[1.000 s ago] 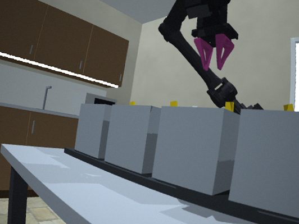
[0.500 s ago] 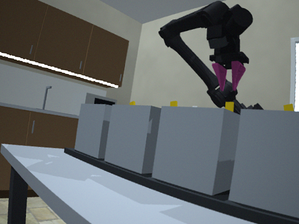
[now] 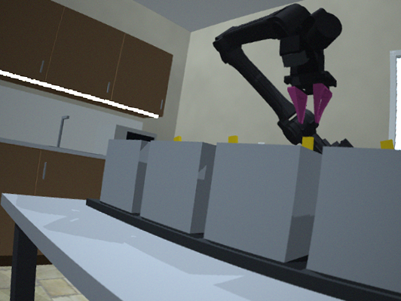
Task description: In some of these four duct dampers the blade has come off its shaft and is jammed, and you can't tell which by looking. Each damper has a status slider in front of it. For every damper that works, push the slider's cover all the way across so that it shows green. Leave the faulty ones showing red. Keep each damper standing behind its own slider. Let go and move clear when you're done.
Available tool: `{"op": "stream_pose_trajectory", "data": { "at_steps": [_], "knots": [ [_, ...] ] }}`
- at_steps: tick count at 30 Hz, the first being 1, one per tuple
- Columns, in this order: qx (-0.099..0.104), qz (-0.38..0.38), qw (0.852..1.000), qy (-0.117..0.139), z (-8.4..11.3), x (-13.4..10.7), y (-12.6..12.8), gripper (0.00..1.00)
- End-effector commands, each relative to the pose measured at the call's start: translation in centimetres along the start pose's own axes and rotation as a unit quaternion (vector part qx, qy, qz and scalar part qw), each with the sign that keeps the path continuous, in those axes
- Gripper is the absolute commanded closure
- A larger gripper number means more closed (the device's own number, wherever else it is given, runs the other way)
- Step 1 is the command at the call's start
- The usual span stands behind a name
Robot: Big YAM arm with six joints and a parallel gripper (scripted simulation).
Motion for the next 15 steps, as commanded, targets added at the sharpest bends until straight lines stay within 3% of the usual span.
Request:
{"op": "stream_pose_trajectory", "data": {
  "at_steps": [1, 15],
  "knots": [
    [0.007, -0.024, 1.000, -0.004, 0.4, 1.4, 0.0, 0.64],
    [-0.002, -0.003, 1.000, 0.004, -1.2, 0.2, 0.0, 0.64]
  ]
}}
Point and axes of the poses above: the point where the finger pads meet when closed, its own z axis back along the fingers, its own y axis across the jaws, x = y × z, the point moved 3 cm from there along z, back along the fingers, and after that the axes turned 1 degree about -z, right-handed, at the moved point
